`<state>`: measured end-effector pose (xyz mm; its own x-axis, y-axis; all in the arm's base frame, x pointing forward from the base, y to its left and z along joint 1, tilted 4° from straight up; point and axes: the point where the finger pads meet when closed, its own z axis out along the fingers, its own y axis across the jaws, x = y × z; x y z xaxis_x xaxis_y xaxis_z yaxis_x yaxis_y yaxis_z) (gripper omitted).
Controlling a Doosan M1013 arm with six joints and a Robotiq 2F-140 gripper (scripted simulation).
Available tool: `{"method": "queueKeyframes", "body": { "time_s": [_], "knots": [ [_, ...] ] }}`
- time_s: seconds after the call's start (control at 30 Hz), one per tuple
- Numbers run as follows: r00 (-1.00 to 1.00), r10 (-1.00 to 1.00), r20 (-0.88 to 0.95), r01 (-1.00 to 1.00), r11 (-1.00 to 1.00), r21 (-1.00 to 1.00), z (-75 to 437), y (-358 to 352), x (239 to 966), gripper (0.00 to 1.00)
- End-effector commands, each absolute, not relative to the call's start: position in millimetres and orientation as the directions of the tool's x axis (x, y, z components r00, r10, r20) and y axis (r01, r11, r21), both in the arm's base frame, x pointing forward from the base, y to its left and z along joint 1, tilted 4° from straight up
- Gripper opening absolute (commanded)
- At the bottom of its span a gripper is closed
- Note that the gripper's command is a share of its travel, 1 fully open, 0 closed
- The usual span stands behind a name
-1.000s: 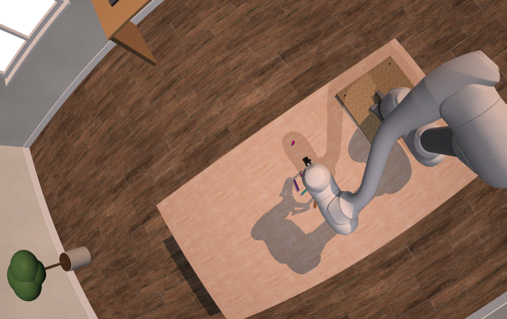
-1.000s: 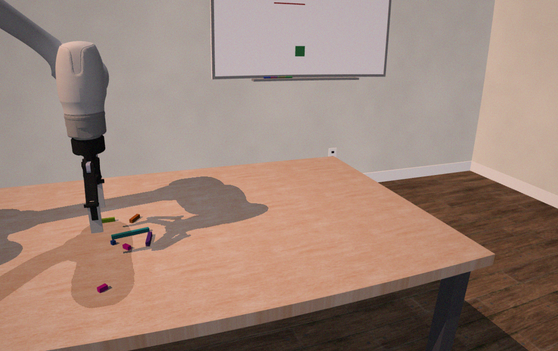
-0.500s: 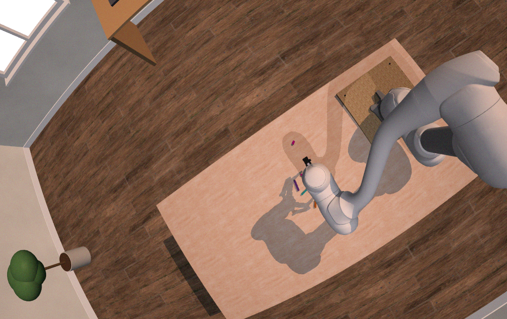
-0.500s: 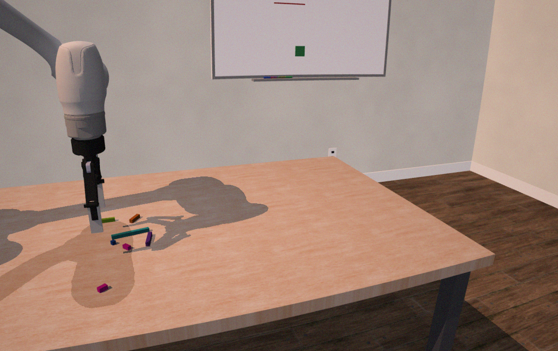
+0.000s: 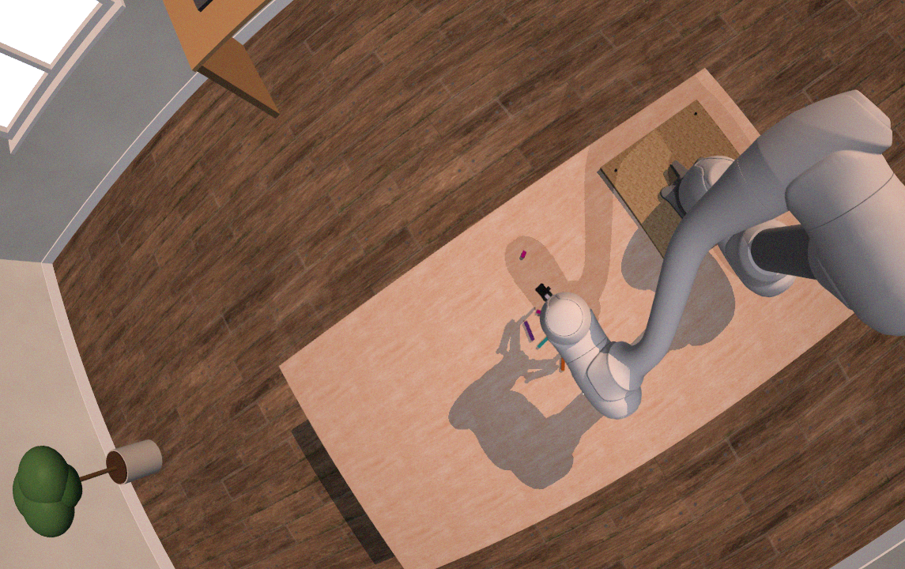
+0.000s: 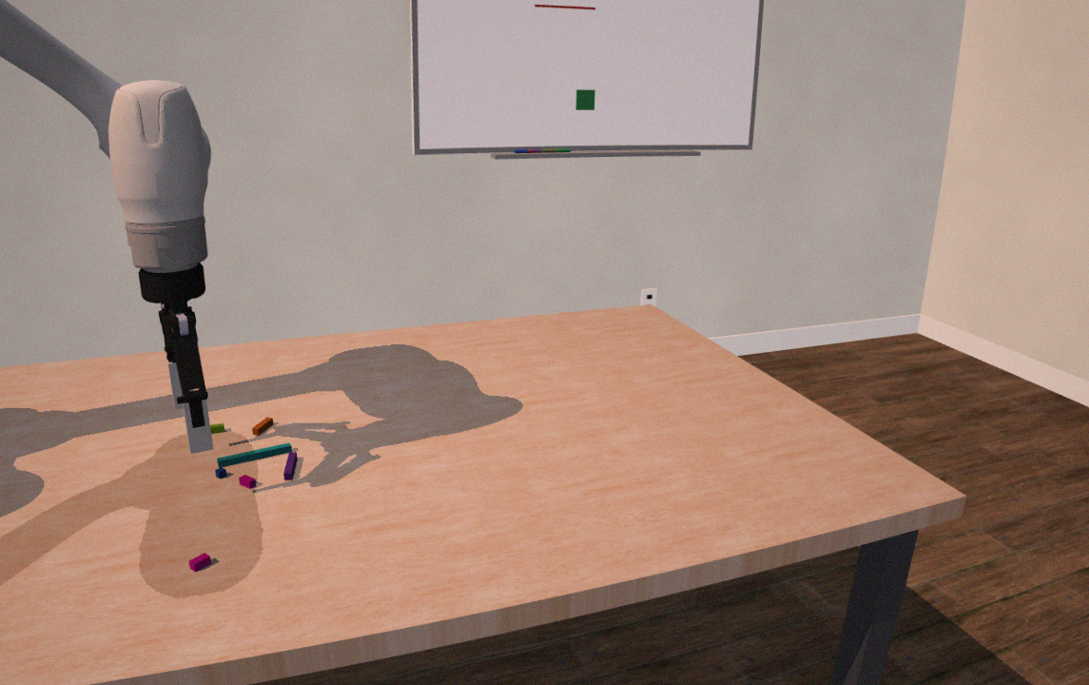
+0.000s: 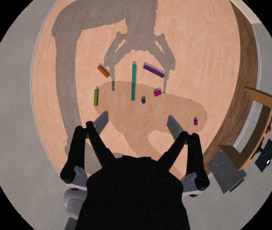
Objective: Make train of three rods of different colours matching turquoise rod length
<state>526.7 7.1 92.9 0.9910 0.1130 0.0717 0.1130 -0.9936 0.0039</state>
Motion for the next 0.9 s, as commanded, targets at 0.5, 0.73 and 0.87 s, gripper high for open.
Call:
{"method": "queueKeyframes", "body": {
  "time_s": [0.5,0.73,0.87],
  "knots": [
    [0.755,0.653,0.064,0.652,-0.758,0.037,92.9,7.7,526.8,1.0],
    [0.755,0.653,0.064,0.652,-0.758,0.037,92.9,7.7,526.8,1.0],
    [0.755,0.653,0.064,0.652,-0.758,0.037,92.9,7.7,526.8,1.0]
  ]
}}
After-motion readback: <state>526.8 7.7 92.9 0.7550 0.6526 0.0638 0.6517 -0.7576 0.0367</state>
